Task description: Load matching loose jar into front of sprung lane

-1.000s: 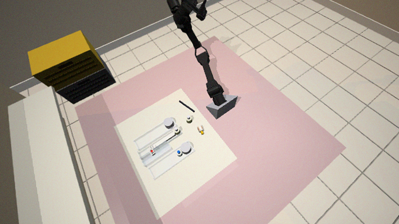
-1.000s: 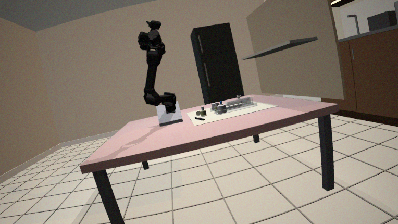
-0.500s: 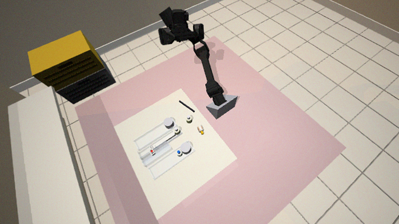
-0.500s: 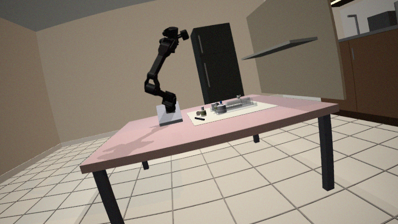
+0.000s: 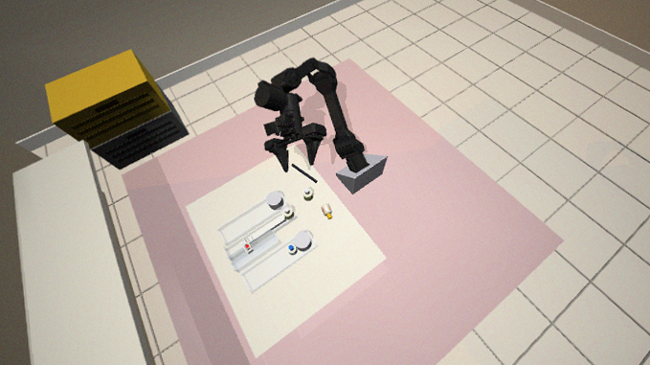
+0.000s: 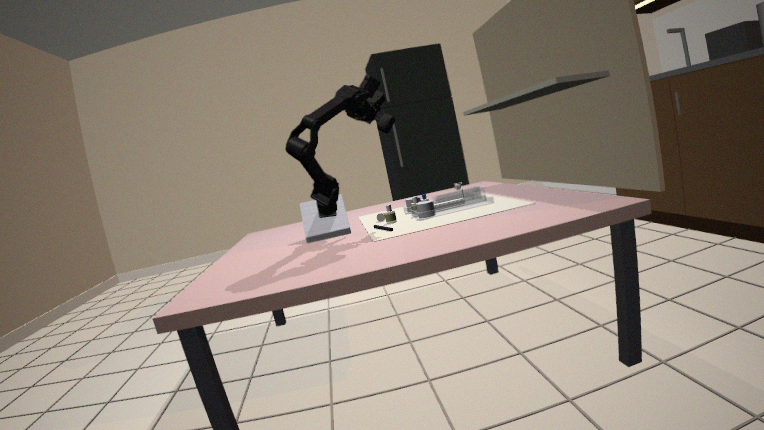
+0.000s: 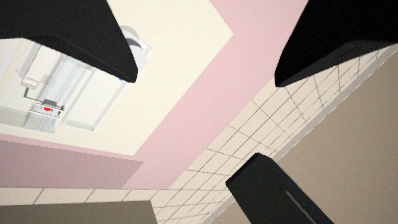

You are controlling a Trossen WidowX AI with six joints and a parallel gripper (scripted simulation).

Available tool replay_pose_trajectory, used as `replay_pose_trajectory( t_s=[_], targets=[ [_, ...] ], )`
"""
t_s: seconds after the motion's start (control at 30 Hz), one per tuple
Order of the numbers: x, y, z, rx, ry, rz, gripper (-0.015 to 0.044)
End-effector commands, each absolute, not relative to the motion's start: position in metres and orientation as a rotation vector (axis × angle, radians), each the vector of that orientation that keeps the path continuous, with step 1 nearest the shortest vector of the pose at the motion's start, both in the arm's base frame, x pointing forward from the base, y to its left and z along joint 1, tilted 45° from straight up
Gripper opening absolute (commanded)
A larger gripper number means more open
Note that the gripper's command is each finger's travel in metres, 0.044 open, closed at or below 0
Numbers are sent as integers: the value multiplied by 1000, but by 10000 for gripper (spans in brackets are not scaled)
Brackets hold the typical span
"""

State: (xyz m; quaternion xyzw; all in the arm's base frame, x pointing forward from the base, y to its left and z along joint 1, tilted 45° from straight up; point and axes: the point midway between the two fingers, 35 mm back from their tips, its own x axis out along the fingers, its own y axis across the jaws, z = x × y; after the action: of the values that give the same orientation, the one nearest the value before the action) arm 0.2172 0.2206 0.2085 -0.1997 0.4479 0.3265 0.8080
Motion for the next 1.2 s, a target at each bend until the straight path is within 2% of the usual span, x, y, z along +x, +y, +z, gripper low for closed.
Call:
replay_pose_trajectory(
  t_s=[0.0, 0.23, 0.43, 1.17],
  targets=[
    [229, 182, 160, -445, 1137, 430, 440],
    [227, 93, 95, -533, 1358, -124, 440],
    [215, 24, 74, -672, 1415, -522, 440],
    [223, -10, 44, -679, 1414, -536, 440]
  ],
)
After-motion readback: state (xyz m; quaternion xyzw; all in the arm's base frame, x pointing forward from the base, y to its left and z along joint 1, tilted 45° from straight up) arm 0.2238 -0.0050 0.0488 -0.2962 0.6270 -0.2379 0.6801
